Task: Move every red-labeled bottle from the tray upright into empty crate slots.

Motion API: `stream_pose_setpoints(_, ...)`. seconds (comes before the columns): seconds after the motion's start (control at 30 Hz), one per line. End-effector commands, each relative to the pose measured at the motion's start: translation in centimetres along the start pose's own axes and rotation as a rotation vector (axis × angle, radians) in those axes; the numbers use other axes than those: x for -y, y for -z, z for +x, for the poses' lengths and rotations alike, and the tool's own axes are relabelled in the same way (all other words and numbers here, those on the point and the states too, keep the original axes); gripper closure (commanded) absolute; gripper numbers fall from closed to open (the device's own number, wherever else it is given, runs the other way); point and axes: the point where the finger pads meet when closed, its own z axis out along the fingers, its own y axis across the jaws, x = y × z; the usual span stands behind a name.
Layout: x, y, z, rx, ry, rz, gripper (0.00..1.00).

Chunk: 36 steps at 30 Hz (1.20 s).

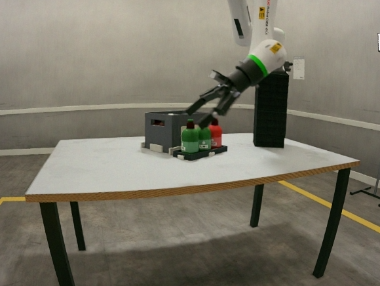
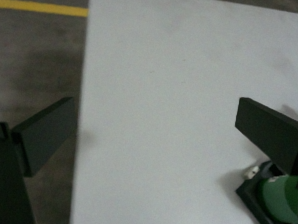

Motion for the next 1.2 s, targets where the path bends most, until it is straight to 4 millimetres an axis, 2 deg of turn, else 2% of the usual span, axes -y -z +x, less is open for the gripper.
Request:
stream_pose_setpoints(0.0, -3.2, -1.7, 2.1, 0.003, -0.095, -0.070, 0.00)
stream_pose_setpoints(0.13, -6.5, -3.1, 3.8, 0.005, -0.187, -0.136, 0.00)
stream_pose_setpoints(0.2, -6.5, -3.1, 3.8, 0.005, -0.187, -0.136, 0.00)
stream_pose_setpoints(0.23, -9.0, -4.0, 4.8, 0.006, -0.253, -0.183, 0.00)
stream_pose_setpoints(0.6, -18.5, -6.4, 7.6, 0.011, -0.510, -0.357, 0.00)
stream_pose_setpoints(0.7, -21.3, -6.8, 8.1, 0.012, -0.586, -0.407, 0.00)
stream_pose_setpoints(0.77, -21.3, -6.8, 8.1, 0.012, -0.586, -0.407, 0.00)
stream_pose_setpoints(0.8, -24.0, -7.1, 8.4, 0.013, -0.661, -0.455, 0.00)
stream_pose_setpoints(1.17, -34.0, -7.3, 8.3, 0.016, -0.956, -0.637, 0.00)
